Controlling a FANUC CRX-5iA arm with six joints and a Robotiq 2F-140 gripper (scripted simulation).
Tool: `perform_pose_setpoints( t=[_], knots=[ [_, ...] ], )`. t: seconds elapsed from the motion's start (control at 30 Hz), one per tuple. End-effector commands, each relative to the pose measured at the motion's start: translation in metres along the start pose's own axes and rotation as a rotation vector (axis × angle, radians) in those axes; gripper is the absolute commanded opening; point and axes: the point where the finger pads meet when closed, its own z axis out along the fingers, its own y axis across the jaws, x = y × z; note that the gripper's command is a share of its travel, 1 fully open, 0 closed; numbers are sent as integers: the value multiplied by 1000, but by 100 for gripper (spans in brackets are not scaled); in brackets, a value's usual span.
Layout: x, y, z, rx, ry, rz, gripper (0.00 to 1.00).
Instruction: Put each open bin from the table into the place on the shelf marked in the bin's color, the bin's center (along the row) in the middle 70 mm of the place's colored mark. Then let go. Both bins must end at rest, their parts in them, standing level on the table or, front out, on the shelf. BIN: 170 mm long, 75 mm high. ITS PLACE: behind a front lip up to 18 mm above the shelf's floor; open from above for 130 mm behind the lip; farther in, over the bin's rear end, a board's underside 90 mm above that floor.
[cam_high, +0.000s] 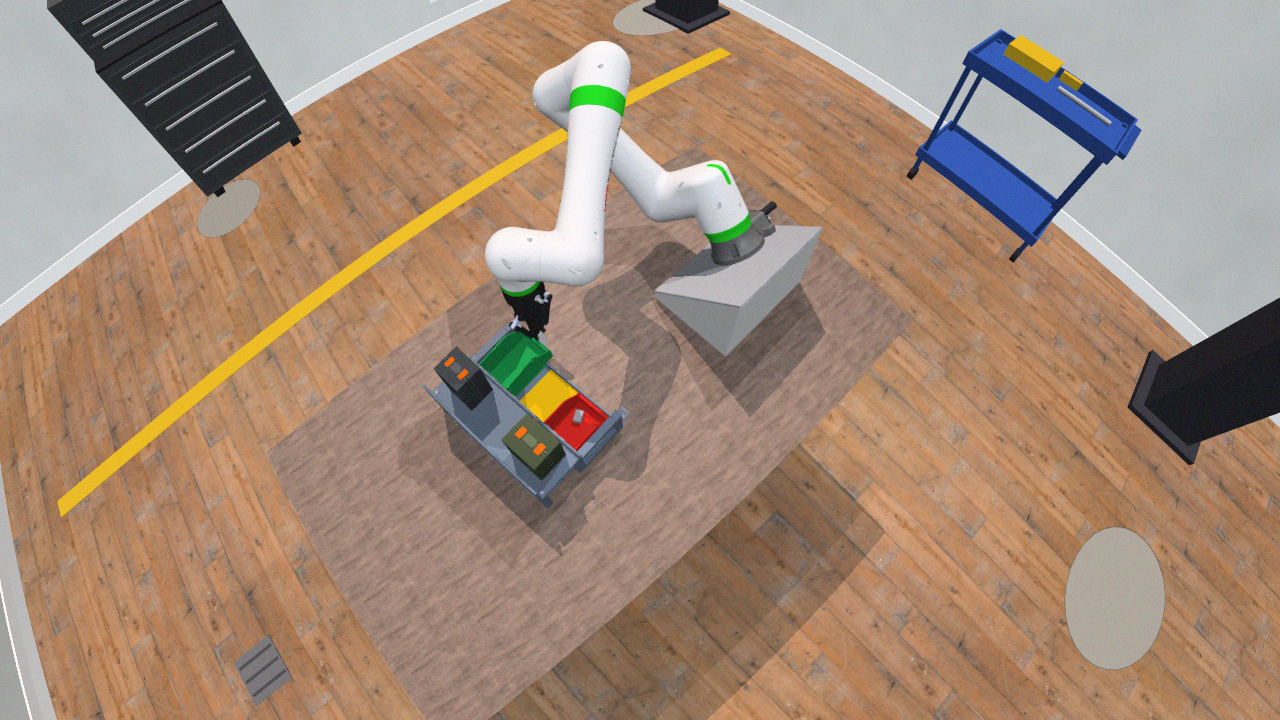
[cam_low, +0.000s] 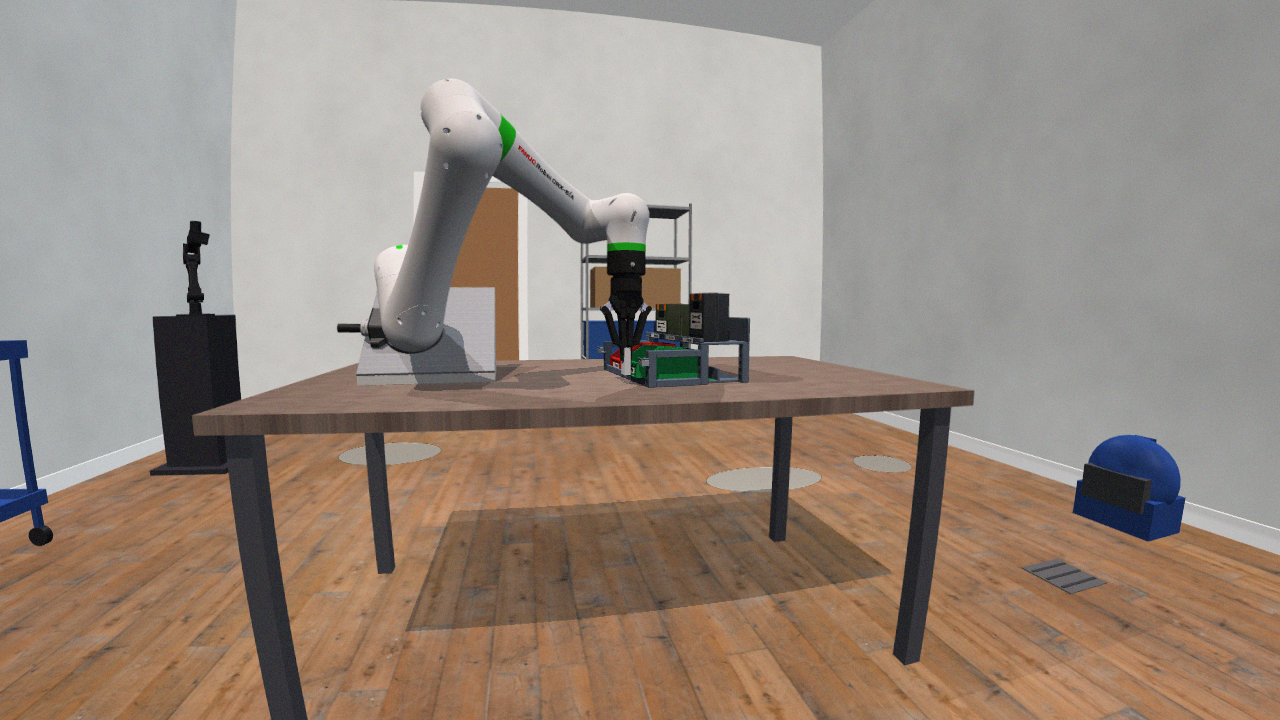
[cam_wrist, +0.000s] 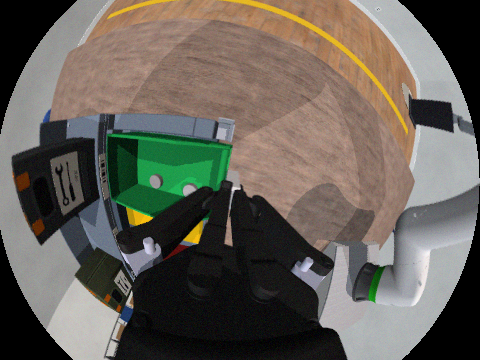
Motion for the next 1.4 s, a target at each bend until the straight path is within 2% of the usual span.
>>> perform_pose_setpoints(
  t=[0.0, 1.37],
  knots=[
    [0, -3, 0, 0, 0, 0, 0],
    [0, -26, 0, 0, 0, 0, 0]
  ],
)
